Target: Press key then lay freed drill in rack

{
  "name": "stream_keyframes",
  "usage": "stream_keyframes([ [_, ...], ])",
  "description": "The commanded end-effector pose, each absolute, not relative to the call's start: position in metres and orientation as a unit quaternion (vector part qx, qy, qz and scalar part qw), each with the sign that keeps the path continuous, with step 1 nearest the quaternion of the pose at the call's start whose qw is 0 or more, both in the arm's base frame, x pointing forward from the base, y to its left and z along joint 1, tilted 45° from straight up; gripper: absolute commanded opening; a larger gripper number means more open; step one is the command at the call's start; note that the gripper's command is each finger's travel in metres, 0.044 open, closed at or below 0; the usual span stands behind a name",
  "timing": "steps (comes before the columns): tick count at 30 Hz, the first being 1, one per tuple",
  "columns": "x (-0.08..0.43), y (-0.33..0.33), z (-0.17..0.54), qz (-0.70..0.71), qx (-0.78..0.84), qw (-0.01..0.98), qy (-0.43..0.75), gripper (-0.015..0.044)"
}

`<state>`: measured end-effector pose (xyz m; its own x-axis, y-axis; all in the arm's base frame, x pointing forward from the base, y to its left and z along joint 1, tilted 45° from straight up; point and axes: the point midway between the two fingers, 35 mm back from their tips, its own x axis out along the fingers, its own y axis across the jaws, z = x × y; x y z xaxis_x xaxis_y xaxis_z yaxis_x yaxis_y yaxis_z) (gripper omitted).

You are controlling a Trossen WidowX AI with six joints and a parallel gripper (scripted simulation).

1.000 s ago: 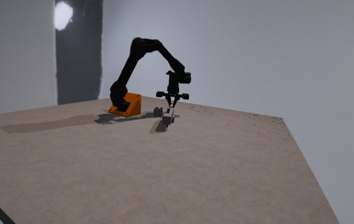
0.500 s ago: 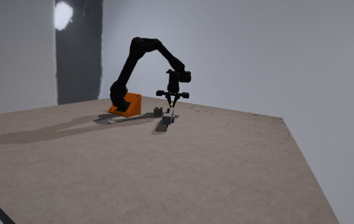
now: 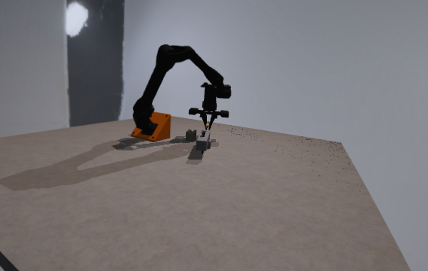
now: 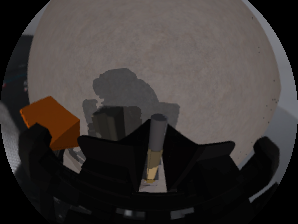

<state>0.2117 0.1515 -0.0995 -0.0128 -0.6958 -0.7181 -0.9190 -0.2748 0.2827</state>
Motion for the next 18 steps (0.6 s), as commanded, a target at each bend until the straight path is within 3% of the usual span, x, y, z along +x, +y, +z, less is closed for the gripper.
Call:
stream_keyframes([
  [1, 0.2117, 0.1541, -0.0974, 0.404, -0.688, 0.141, 0.587, 0.0],
  [18, 0.2118, 0.1592, -0.092, 0.404, -0.688, 0.141, 0.587, 0.0],
])
